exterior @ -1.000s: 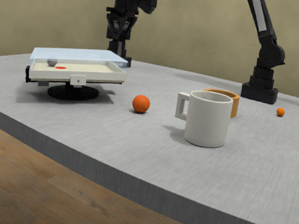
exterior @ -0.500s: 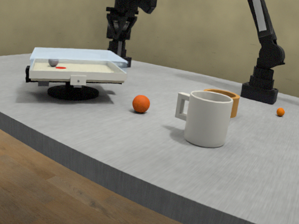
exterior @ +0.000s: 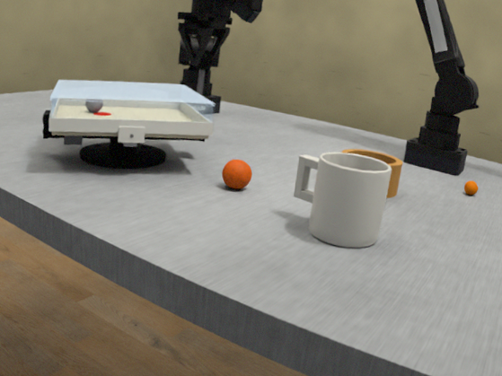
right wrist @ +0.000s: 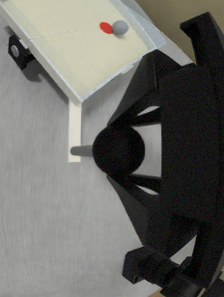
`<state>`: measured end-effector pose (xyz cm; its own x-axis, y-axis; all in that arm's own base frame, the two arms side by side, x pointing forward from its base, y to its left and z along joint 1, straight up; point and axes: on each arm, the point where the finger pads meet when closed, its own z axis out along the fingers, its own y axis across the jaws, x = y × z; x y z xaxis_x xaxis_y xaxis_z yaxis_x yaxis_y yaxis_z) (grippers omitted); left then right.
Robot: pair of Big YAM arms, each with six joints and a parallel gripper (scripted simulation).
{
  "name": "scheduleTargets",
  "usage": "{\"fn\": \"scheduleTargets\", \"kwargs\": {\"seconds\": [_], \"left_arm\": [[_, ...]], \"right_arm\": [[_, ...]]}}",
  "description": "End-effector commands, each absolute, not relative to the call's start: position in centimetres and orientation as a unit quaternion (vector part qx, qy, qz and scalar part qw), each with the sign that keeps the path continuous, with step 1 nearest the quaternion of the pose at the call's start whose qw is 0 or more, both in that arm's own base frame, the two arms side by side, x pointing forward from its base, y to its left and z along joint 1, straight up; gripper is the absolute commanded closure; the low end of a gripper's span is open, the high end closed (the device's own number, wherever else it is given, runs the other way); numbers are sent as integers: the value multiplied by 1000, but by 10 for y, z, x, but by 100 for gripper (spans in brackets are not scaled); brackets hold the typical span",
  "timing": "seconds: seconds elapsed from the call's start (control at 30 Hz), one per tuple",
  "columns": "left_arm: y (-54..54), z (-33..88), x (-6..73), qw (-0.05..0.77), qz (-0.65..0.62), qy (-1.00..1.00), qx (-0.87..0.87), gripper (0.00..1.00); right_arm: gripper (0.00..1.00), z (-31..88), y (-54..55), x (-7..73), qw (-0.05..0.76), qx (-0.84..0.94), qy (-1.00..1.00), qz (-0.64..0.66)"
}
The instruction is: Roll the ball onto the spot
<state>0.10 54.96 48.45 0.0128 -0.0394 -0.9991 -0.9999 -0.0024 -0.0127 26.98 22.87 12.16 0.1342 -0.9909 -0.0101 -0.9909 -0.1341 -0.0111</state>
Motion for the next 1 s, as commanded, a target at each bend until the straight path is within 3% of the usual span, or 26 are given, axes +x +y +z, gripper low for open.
{"fn": "scheduleTargets", "kwargs": {"seconds": [0.0, 0.97], "left_arm": [[545, 501, -6, 497, 503, 497, -503, 0], [545, 501, -6, 497, 503, 497, -503, 0]], "right_arm": [[100, 118, 217, 274, 8, -751, 660, -3], [100, 115, 214, 271, -9, -751, 660, 0]]}}
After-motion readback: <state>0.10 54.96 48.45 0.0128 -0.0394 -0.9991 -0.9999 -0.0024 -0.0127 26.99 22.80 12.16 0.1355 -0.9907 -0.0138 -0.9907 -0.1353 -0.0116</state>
